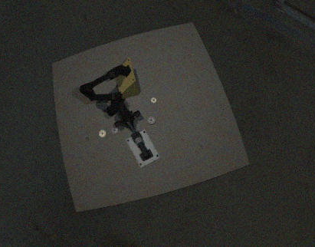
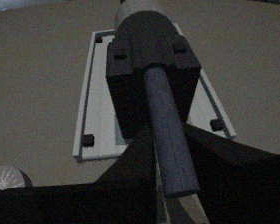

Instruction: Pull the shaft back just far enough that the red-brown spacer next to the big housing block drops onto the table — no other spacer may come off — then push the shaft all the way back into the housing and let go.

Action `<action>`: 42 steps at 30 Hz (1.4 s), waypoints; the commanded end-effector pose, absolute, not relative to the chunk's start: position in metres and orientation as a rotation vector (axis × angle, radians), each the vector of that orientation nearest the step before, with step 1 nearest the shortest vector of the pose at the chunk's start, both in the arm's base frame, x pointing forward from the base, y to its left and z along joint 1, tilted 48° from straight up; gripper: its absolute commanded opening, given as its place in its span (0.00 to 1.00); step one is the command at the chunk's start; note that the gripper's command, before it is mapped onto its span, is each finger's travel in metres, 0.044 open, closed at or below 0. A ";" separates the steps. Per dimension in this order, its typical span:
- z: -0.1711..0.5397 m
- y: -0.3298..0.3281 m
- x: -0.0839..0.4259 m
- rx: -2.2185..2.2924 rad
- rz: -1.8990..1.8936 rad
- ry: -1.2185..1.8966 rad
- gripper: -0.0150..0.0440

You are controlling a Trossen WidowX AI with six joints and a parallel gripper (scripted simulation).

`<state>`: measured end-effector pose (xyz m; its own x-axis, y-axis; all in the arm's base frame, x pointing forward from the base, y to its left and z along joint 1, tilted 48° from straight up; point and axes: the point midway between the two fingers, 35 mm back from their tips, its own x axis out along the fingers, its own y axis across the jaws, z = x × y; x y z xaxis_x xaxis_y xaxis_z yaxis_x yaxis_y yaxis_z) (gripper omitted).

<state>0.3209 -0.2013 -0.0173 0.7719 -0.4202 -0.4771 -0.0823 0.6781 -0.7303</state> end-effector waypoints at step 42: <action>-0.019 -0.203 0.341 -0.818 -0.208 0.673 0.25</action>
<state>0.3365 -0.2023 -0.0197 0.7719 -0.4204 -0.4769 -0.0835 0.6766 -0.7316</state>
